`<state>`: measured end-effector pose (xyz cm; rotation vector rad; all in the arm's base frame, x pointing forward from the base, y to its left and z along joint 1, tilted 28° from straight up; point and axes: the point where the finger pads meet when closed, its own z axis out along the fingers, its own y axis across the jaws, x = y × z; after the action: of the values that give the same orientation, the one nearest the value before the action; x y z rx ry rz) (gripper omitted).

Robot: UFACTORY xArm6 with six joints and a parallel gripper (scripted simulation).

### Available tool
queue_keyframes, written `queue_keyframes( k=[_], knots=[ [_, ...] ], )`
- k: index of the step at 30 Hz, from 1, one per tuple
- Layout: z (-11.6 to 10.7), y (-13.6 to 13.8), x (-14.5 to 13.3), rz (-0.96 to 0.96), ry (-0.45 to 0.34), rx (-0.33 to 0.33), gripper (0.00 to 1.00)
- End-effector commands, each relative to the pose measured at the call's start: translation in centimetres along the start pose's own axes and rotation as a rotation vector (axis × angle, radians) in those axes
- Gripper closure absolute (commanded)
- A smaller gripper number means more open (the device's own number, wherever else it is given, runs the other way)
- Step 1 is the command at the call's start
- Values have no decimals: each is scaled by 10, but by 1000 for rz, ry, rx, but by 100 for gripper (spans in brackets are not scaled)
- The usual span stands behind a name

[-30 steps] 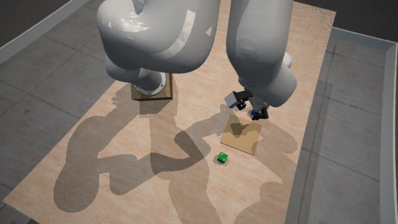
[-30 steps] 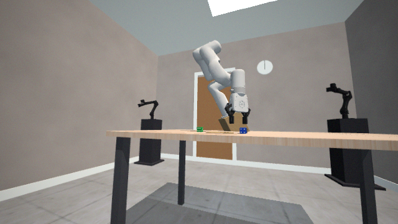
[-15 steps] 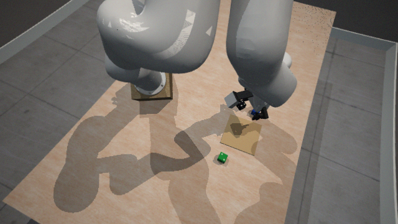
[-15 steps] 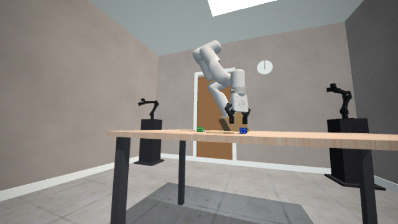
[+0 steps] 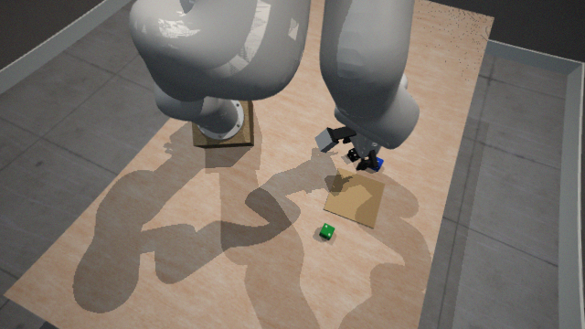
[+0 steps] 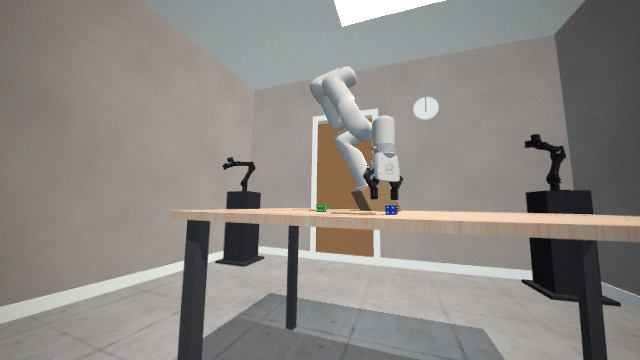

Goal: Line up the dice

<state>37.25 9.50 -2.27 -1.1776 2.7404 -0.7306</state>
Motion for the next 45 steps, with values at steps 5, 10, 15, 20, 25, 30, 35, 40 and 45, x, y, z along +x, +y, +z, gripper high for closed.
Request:
queue_keyframes(
  k=[5, 10, 15, 20, 25, 30, 35, 40, 45],
  knots=[
    [-1, 16, 14, 2, -5, 3, 0],
    [-1, 19, 17, 2, -5, 3, 0],
    [-1, 19, 17, 2, -5, 3, 0],
    [-1, 19, 17, 2, -5, 3, 0],
    [-1, 19, 17, 2, -5, 3, 0],
    [-1, 19, 17, 2, -5, 3, 0],
    [-1, 19, 17, 2, -5, 3, 0],
    [-1, 19, 17, 2, -5, 3, 0],
    [-1, 19, 17, 2, -5, 3, 0]
  ],
)
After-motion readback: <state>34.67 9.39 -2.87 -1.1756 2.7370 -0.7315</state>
